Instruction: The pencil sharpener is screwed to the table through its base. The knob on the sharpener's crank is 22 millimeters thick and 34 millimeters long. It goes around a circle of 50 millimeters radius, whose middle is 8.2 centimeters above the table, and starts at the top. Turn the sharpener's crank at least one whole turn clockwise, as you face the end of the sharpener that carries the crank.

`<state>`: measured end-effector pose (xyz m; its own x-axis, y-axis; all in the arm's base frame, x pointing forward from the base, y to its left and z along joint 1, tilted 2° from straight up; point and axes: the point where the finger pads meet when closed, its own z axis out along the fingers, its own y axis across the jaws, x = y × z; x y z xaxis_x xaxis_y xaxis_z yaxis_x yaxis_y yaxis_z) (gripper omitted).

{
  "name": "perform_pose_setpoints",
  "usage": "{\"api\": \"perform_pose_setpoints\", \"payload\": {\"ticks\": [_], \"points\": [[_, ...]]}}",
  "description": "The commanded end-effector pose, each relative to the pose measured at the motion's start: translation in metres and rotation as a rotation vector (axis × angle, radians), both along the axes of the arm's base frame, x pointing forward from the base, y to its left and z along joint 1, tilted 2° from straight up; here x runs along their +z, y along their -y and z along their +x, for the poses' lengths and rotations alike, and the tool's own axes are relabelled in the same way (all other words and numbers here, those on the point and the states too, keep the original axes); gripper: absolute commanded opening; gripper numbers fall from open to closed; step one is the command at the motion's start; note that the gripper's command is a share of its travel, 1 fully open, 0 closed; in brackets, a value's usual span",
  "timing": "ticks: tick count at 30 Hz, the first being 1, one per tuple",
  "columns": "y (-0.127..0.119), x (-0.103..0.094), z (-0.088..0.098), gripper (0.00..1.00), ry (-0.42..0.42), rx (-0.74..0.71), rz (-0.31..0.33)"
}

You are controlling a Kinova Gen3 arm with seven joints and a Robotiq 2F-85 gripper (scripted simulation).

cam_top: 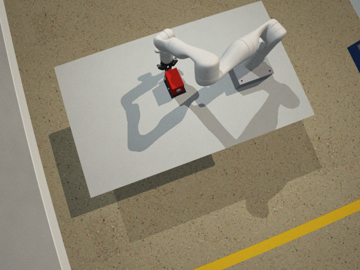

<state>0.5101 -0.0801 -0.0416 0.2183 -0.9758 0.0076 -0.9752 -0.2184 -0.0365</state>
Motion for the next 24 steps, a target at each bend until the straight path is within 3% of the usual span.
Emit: {"api": "perform_pose_setpoints", "payload": {"ticks": [1, 24], "points": [[0.0, 0.0, 0.0, 0.0, -0.001, -0.001, 0.0], [0.003, 0.002, -0.012, 0.0, -0.001, -0.001, 0.0]]}}
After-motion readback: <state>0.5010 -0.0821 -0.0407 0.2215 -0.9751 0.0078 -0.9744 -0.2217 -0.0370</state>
